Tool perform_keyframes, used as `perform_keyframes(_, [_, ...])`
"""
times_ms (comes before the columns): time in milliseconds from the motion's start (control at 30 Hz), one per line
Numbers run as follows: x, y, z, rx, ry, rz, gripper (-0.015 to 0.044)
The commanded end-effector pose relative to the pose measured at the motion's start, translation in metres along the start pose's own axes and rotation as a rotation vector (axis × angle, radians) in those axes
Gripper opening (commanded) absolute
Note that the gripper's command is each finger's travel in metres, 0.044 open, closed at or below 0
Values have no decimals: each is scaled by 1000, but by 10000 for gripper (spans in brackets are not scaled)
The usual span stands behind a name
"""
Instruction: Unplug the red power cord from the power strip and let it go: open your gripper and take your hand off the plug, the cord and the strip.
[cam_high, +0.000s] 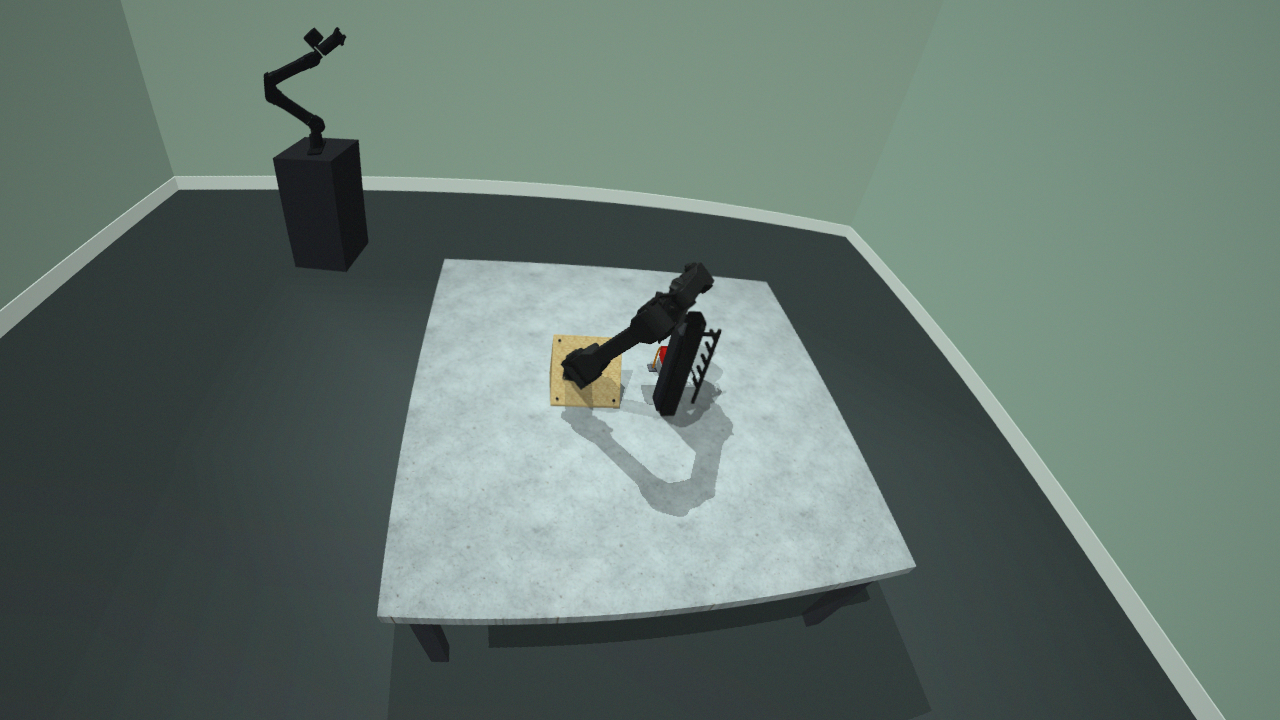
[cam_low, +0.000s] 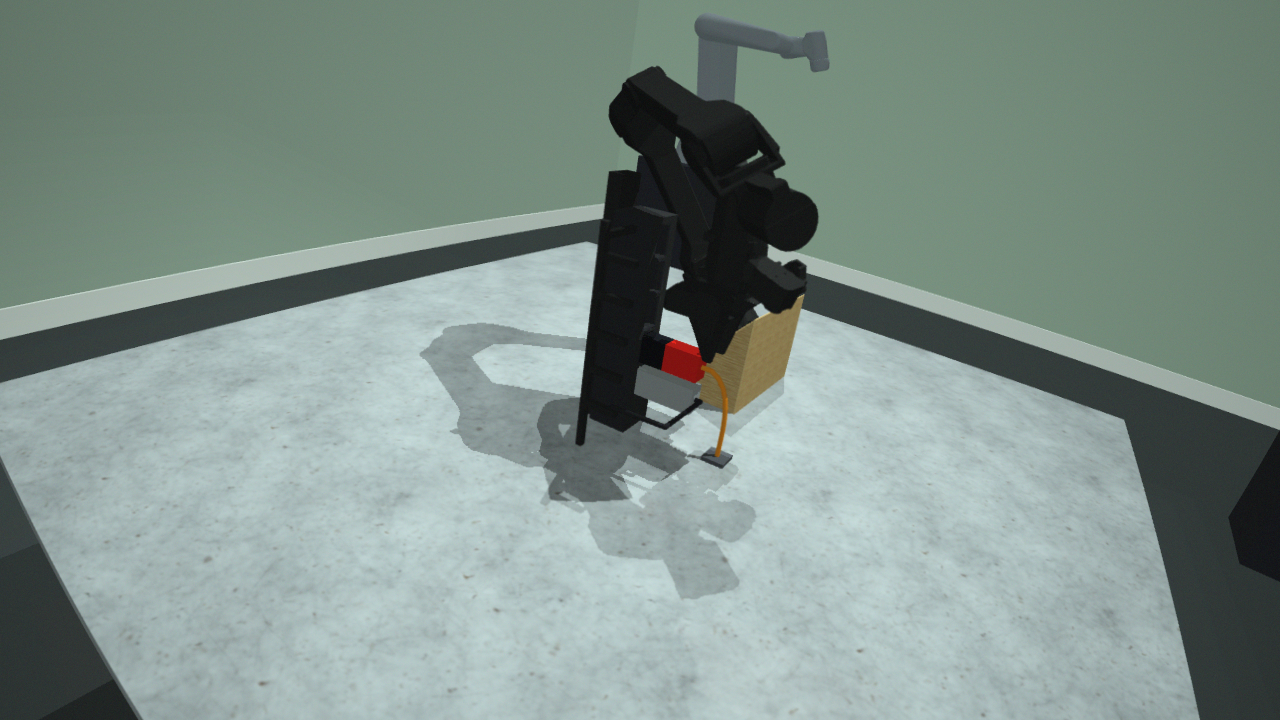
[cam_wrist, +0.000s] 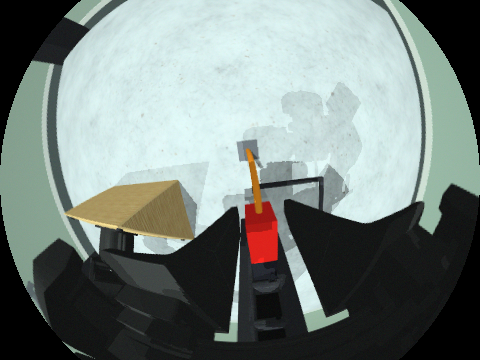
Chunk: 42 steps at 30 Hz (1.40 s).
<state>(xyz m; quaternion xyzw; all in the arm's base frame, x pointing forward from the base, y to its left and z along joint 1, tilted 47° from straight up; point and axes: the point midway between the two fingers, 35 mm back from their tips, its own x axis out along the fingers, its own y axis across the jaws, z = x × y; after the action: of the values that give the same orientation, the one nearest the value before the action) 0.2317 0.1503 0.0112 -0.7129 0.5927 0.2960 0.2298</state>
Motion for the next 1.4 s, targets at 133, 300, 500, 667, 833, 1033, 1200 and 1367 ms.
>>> perform_keyframes(133, [0, 0, -14, -4, 5, -1, 160])
perform_keyframes(300, [0, 1, -22, -4, 6, -1, 160])
perform_keyframes(500, [1, 1, -25, -4, 6, -1, 160])
perform_keyframes(667, [7, 1, -25, -4, 6, -1, 160])
perform_keyframes(833, [12, 1, -25, -4, 6, -1, 160])
perform_keyframes(1033, [10, 1, -25, -2, 4, 3, 48])
perform_keyframes(1200, [10, 1, -25, -2, 4, 3, 15])
perform_keyframes(1367, [10, 1, -23, -2, 4, 3, 0])
